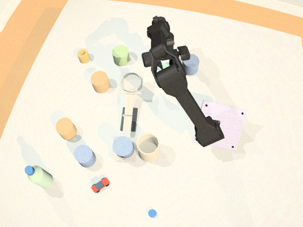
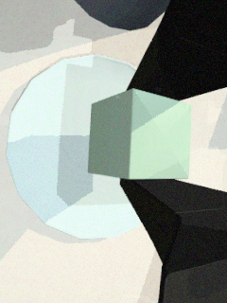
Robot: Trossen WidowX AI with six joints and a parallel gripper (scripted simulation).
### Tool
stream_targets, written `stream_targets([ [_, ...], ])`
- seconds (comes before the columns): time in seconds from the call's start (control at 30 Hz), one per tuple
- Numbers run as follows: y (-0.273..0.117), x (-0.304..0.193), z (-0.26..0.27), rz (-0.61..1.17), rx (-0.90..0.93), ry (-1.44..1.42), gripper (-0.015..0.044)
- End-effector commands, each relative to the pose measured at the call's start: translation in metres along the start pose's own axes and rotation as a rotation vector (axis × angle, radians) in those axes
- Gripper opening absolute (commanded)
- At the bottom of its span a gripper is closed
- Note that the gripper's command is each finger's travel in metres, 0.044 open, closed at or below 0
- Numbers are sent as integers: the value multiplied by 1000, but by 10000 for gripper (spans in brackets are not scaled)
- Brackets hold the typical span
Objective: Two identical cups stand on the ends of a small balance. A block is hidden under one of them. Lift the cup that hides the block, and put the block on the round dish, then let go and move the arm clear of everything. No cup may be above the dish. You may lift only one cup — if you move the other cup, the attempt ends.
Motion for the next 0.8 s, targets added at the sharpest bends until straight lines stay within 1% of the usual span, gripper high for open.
stream_targets([
  [0.0, 2, 0, 0, -8, 8, 5, 0],
  [0.5, 22, 0, 0, -8, 9, 4, 0],
  [0.53, 18, 1, 0, -9, 2, -1, 26],
  [0.77, 18, 1, 0, -9, 2, -1, 210],
])
Point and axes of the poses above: the point midway between the two fingers, 35 mm back from their tips, its own y axis out along the fingers, its own z axis across the jaws, x = y × z, the point moved 4 cm from there along -y, back along the fingers, and after that the axes turned 8 degrees about -y, right-handed, at the moved point
